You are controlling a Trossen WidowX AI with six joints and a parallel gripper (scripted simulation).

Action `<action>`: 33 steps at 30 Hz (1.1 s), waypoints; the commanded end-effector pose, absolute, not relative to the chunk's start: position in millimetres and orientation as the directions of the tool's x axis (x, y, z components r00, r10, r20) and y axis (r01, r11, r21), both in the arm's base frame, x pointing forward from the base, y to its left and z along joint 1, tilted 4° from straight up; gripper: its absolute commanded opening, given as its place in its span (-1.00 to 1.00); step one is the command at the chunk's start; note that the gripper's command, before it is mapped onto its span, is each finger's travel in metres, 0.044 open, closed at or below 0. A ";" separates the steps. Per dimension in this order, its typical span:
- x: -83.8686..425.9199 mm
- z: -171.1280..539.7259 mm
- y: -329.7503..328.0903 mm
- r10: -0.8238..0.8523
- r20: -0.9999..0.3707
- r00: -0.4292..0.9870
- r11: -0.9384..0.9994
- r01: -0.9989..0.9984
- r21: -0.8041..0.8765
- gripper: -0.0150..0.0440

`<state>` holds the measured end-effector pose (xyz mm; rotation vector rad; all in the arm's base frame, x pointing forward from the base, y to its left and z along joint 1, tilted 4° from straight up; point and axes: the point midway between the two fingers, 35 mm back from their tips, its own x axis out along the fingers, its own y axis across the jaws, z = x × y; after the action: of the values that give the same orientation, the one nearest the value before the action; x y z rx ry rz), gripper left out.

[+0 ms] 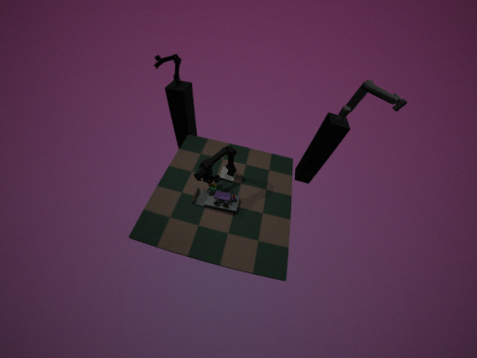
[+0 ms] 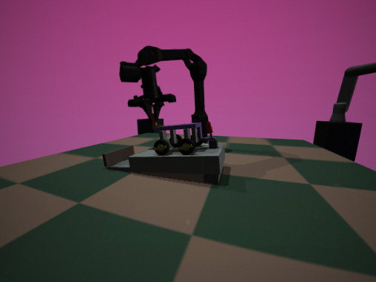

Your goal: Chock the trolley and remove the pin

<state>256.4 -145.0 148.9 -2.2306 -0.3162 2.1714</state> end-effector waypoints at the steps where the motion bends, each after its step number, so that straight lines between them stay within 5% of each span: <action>1: 257.3 149.6 -144.8 0.159 -0.987 0.021 -0.983 0.097 -0.156 -0.49; 33: 287.4 103.5 -139.7 0.164 -0.986 0.026 -0.986 0.028 -0.163 -0.49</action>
<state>287.3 -141.9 110.9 -2.1853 -0.2033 2.1216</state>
